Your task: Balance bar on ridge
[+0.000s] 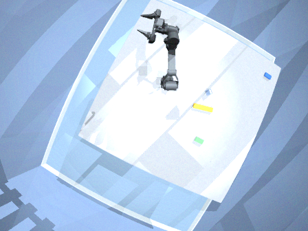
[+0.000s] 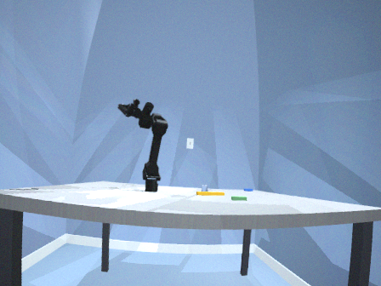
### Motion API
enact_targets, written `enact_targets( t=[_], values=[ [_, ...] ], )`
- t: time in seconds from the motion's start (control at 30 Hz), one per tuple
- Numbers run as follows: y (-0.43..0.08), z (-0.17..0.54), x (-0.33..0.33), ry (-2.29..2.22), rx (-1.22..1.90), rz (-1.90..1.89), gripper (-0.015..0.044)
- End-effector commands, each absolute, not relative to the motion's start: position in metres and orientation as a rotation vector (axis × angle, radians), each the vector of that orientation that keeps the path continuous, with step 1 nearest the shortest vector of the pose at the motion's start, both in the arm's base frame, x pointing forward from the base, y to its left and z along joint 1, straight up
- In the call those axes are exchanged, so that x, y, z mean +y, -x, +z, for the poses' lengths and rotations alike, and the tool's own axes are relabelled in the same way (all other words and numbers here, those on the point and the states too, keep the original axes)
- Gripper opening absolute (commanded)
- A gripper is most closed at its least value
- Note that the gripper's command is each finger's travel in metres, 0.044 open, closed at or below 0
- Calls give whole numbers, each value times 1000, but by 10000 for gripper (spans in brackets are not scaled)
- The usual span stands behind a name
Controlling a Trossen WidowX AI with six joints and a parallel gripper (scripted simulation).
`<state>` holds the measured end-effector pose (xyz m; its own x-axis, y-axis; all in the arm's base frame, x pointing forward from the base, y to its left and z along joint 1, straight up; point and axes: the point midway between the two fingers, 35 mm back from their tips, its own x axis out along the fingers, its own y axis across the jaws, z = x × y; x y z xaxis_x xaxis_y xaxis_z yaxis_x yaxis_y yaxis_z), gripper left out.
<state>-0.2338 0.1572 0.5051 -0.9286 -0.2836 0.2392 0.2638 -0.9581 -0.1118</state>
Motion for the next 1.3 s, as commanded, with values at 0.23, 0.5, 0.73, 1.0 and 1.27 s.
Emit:
enact_targets(
  t=[0.23, 0.5, 0.73, 1.0, 1.27],
  values=[
    [222, 502, 197, 408, 55, -2983, 315],
    [199, 496, 247, 462, -28, -3175, 315],
    [170, 487, 290, 507, -110, -3348, 315],
    [129, 473, 333, 553, -219, -3548, 315],
    [79, 457, 364, 624, -339, -3747, 315]
  ],
)
